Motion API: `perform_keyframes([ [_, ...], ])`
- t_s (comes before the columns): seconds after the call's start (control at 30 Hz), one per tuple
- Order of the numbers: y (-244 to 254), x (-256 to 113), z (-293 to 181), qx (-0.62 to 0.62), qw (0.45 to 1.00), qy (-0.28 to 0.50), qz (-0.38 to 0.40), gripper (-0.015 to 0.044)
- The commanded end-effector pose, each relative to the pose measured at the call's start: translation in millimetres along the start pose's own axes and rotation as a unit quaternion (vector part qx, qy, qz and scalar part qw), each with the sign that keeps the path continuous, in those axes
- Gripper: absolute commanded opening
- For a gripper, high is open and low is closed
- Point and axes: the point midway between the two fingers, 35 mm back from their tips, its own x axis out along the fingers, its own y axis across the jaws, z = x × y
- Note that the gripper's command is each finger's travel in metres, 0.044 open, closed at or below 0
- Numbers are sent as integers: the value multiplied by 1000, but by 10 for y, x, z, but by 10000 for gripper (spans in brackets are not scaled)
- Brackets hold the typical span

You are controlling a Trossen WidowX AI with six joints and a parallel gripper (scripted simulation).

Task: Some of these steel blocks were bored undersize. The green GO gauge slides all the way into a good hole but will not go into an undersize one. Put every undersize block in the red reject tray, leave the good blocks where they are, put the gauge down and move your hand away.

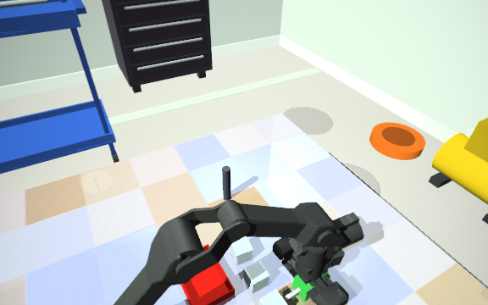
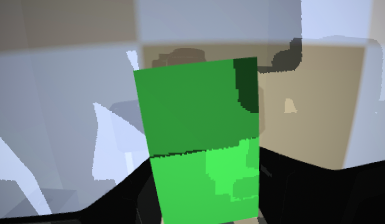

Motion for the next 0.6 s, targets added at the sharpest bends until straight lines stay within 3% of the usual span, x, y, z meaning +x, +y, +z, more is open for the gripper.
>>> perform_keyframes([
  [0.0,-1,-41,44,3,1000,-6,0,0],
  [0.57,9,-478,9,1,1000,17,3,0],
])
